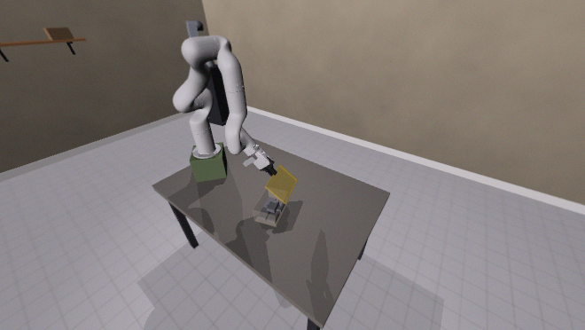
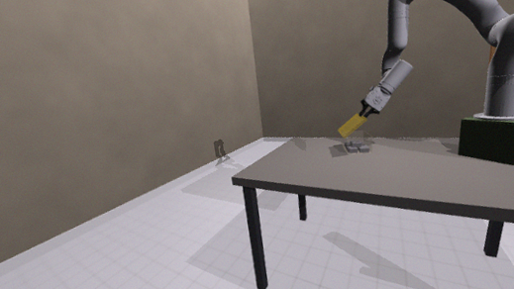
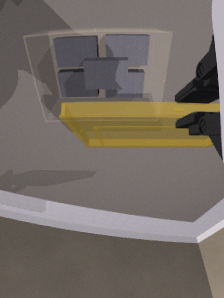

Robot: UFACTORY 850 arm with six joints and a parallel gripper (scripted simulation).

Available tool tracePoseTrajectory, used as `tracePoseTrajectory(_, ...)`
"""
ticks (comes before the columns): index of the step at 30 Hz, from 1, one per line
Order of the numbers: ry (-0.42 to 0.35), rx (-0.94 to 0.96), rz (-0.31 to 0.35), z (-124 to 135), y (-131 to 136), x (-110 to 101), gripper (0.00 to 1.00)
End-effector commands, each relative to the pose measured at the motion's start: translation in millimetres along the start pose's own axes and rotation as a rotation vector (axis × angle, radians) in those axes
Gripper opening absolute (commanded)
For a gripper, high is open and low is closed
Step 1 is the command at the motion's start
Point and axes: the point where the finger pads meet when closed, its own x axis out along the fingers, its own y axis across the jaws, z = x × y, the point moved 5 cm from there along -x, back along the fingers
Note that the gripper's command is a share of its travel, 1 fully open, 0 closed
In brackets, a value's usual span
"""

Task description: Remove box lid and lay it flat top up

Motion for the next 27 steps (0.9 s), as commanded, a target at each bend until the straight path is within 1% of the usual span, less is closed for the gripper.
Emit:
tracePoseTrajectory(1, 0.001, 0.0, -0.002, 12.9, 1.3, -2.2, 0.0)
tracePoseTrajectory(4, 0.001, 0.0, -0.002, 23.9, 3.4, -4.0, 0.0)
tracePoseTrajectory(6, 0.001, 0.0, -0.002, 23.9, 3.4, -4.0, 0.0)
tracePoseTrajectory(21, 0.001, 0.0, -0.002, 80.0, 14.2, -13.0, 0.0)
tracePoseTrajectory(23, 0.001, 0.0, -0.002, 80.0, 14.2, -13.0, 0.0)
tracePoseTrajectory(27, 0.001, 0.0, -0.002, 94.1, 16.9, -15.3, 0.0)
